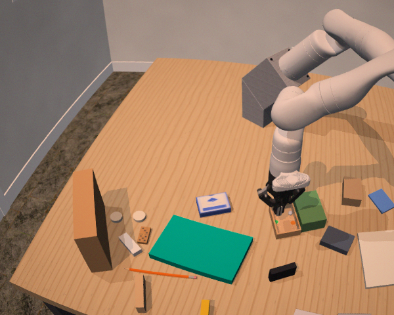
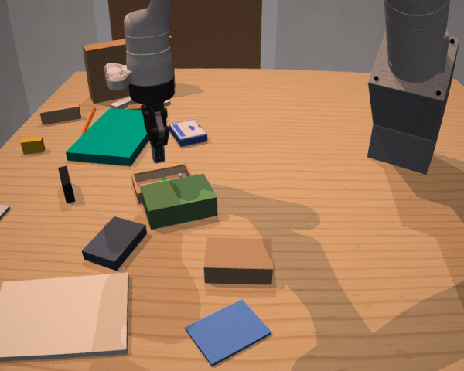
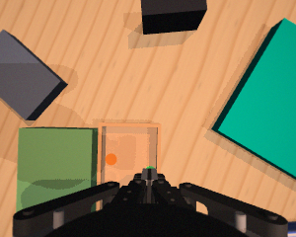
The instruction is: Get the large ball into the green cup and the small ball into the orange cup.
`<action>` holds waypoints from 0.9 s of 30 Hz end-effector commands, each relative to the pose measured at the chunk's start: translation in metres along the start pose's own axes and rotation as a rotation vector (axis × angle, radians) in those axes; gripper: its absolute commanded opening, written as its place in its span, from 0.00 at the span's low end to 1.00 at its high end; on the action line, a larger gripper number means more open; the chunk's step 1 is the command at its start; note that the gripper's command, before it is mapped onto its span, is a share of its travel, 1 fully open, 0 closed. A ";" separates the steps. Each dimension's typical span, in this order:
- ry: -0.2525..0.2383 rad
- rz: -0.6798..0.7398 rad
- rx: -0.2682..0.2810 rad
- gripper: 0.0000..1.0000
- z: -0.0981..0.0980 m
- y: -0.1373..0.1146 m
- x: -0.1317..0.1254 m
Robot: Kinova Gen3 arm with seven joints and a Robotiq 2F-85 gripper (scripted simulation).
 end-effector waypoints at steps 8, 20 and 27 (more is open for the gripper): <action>0.001 -0.005 0.007 0.00 0.003 -0.001 0.002; 0.000 -0.005 0.007 0.00 0.016 -0.001 0.002; 0.000 -0.005 0.007 0.00 0.020 -0.001 0.002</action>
Point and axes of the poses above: the point where the finger pads meet when closed, its own z axis out along the fingers, its own x axis across the jaws, y = z × x, the point moved 9 cm from there along -z, back along the fingers, and after that the axes turned 15 degrees about -z, right-handed, at the moved point
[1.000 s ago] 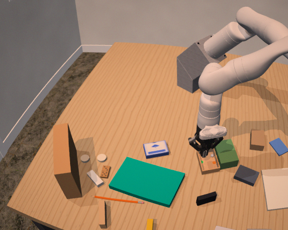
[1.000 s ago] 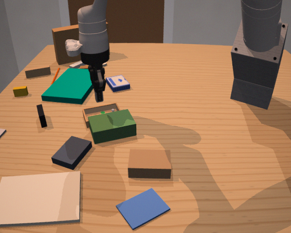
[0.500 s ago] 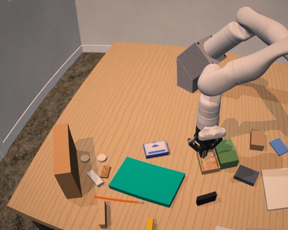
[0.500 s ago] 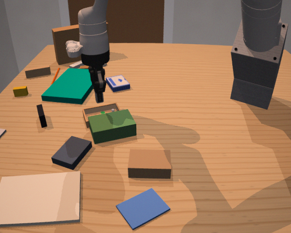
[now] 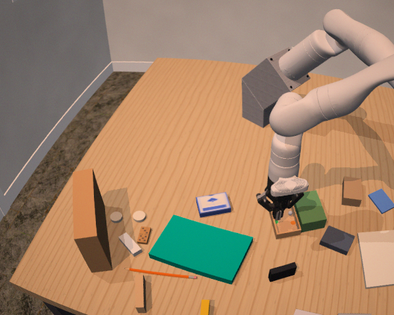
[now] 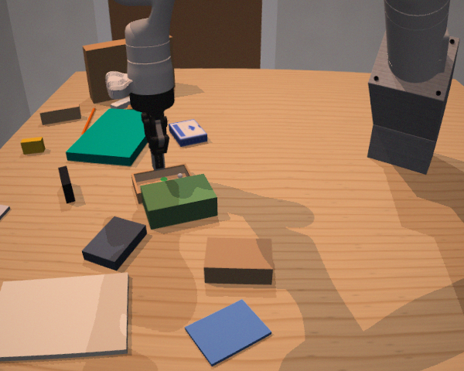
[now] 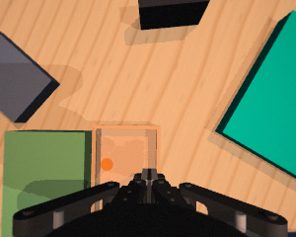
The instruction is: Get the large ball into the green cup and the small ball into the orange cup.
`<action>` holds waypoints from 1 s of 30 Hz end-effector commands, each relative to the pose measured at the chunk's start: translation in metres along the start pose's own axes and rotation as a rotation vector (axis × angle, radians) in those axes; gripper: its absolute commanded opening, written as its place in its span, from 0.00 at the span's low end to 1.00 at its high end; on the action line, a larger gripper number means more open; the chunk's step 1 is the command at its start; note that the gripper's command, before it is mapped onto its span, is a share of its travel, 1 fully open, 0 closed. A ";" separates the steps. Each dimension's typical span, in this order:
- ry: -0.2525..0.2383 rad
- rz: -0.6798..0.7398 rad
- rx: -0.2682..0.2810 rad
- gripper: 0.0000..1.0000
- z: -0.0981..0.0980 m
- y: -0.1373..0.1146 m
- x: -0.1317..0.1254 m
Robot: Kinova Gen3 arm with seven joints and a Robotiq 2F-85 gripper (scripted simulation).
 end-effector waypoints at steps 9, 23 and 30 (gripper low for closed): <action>0.001 -0.012 -0.002 0.00 0.008 0.000 0.000; 0.001 -0.012 -0.002 0.00 0.008 0.001 0.004; 0.001 -0.012 -0.002 0.00 0.008 0.003 0.011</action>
Point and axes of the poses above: the point where the finger pads meet when closed, its own z axis out along the fingers, its own x axis across the jaws, y = z × x, the point moved 9 cm from there along -z, back along the fingers, and after that the axes turned 15 degrees about -z, right-handed, at the moved point
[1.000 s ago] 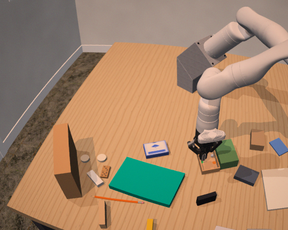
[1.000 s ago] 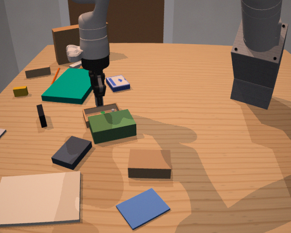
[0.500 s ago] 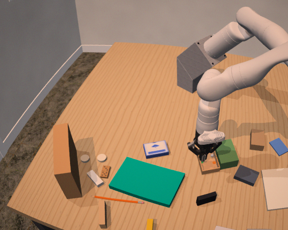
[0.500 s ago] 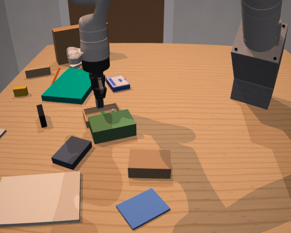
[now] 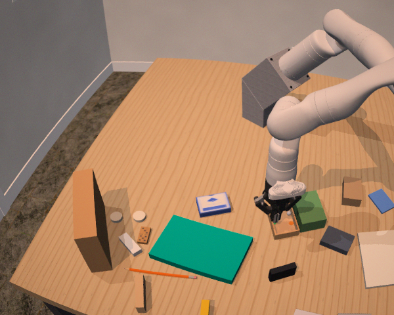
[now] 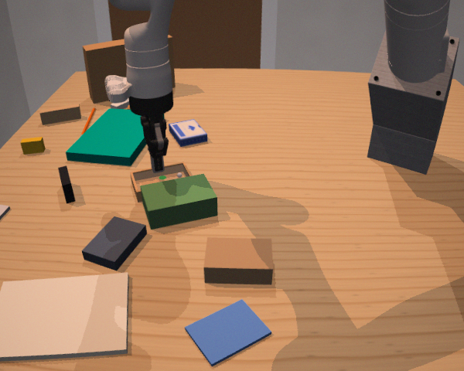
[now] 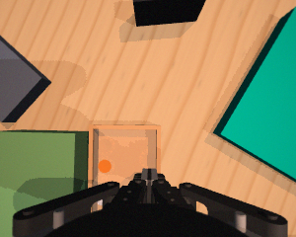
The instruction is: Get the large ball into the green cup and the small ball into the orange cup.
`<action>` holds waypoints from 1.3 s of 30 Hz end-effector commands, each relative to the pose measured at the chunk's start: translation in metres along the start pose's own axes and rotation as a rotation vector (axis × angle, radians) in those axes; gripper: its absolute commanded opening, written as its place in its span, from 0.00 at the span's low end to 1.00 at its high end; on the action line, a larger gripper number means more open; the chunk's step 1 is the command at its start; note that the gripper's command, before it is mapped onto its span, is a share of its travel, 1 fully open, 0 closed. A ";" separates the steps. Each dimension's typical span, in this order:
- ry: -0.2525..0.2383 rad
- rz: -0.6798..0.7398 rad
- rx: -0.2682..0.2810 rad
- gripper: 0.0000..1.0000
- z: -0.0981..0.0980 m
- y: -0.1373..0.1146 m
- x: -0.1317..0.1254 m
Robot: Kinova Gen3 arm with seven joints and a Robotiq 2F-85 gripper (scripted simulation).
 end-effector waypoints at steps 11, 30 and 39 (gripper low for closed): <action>0.001 0.010 0.000 0.00 -0.001 0.007 0.022; 0.001 0.009 0.000 0.00 -0.001 0.012 0.041; 0.001 0.008 0.000 0.00 -0.001 0.013 0.042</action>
Point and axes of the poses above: the point where the finger pads meet when closed, its own z axis out along the fingers, its own x axis across the jaws, y = z × x, the point moved 9 cm from there along -z, back along the fingers, and after that the axes turned 15 degrees about -z, right-handed, at the moved point
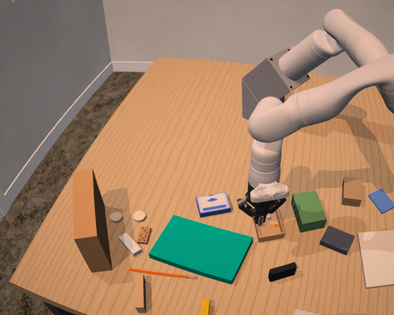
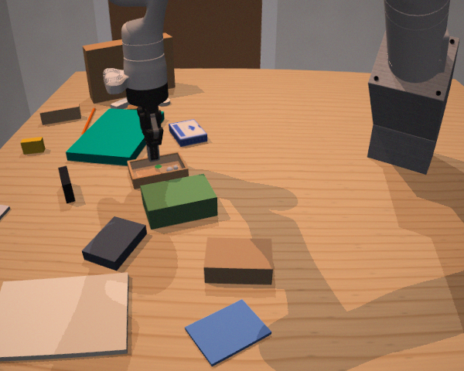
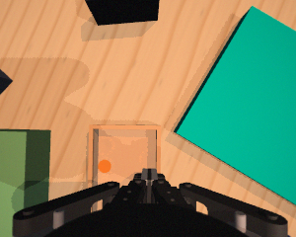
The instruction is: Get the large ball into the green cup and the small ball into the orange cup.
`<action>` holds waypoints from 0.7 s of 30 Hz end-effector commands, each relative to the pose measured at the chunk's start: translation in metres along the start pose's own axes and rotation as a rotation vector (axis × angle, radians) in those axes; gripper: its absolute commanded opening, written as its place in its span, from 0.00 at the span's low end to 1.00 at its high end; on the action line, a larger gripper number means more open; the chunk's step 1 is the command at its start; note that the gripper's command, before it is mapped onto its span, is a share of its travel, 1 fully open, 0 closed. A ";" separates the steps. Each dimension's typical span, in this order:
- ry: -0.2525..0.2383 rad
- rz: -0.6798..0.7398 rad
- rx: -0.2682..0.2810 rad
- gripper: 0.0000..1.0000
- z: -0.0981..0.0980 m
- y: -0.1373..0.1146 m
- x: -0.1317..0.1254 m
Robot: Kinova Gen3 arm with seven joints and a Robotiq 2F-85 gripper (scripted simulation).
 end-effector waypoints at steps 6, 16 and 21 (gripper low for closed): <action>-0.004 0.013 0.001 0.00 -0.004 0.001 0.001; -0.006 0.018 -0.002 0.00 -0.020 0.003 0.000; -0.006 0.018 -0.001 0.00 -0.033 0.003 0.000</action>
Point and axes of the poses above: the point where the finger pads meet when closed, its own z axis out along the fingers, its own x axis across the jaws, y = z × x, the point moved 9 cm from there along -z, back along the fingers, and after that the axes turned 15 degrees about -z, right-handed, at the moved point
